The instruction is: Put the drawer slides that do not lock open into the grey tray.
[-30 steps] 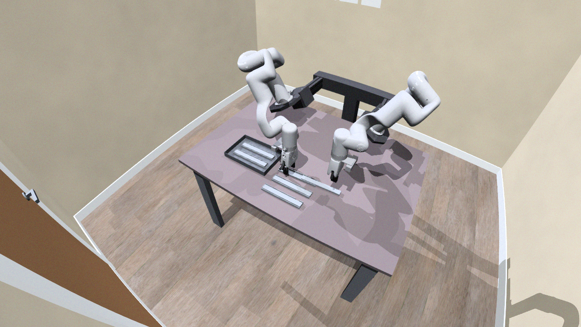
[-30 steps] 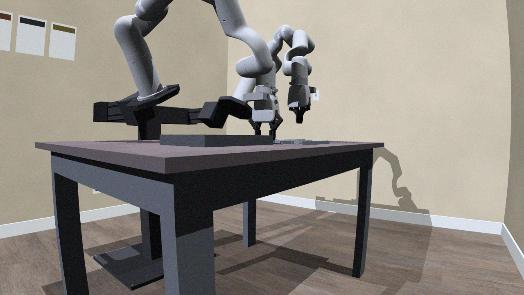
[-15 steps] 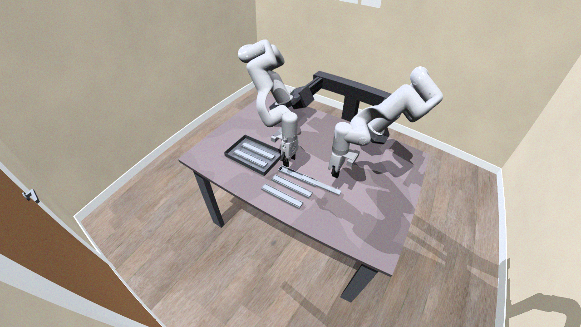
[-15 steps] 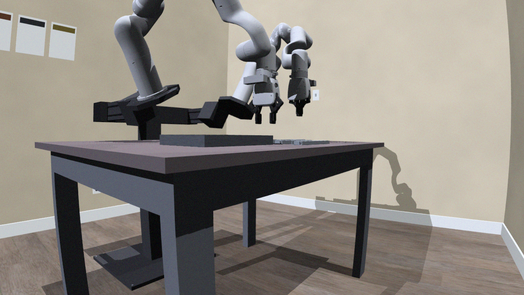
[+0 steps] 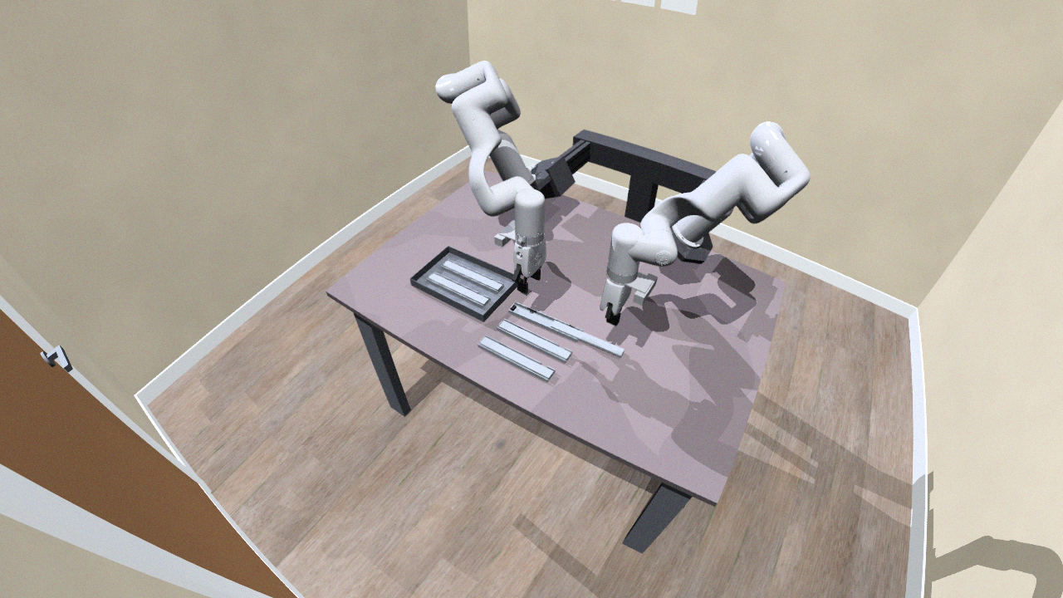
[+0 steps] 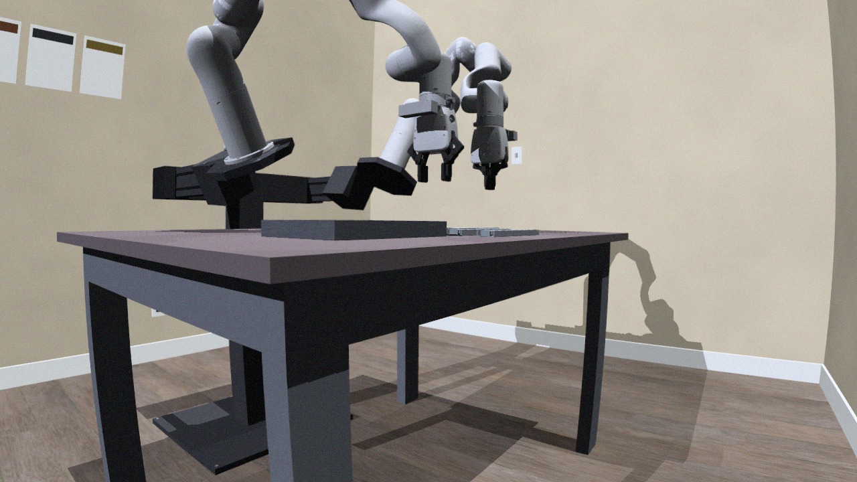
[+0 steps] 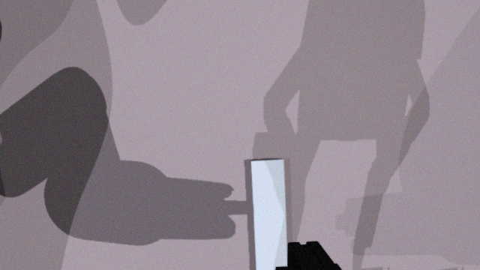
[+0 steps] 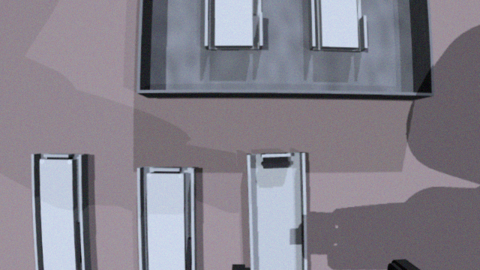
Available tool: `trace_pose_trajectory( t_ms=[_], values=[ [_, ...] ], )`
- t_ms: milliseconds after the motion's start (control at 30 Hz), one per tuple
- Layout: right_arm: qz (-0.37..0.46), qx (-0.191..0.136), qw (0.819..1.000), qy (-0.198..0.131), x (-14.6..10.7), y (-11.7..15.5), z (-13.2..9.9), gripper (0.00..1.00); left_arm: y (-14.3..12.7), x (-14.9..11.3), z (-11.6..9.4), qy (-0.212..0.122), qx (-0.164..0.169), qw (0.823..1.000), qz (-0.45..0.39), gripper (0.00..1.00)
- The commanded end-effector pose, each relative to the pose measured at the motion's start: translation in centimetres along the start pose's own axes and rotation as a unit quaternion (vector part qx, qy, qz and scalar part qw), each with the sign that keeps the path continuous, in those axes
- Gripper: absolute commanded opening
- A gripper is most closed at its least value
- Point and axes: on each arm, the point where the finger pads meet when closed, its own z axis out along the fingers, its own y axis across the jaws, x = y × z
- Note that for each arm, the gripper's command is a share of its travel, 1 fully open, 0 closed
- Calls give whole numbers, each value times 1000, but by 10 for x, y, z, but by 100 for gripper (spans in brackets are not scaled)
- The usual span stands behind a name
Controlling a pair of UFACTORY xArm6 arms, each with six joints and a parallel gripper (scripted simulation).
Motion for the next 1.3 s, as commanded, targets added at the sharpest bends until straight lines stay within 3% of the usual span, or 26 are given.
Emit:
trace_pose_trajectory(
  t_ms=[0,333,833,1267],
  values=[
    [0,2,1000,-2,-1,-5,-2,67,5,-6,-1,-1,-2,1000,0,0],
    [0,2,1000,-2,-3,-19,-2,67,23,-33,-2,-1,-2,1000,0,0],
    [1,2,1000,-2,-8,-62,-1,67,72,-106,-2,-1,-2,1000,0,0],
    [1,2,1000,-2,-10,-83,0,67,85,-126,-2,-1,-2,1000,0,0]
  ],
)
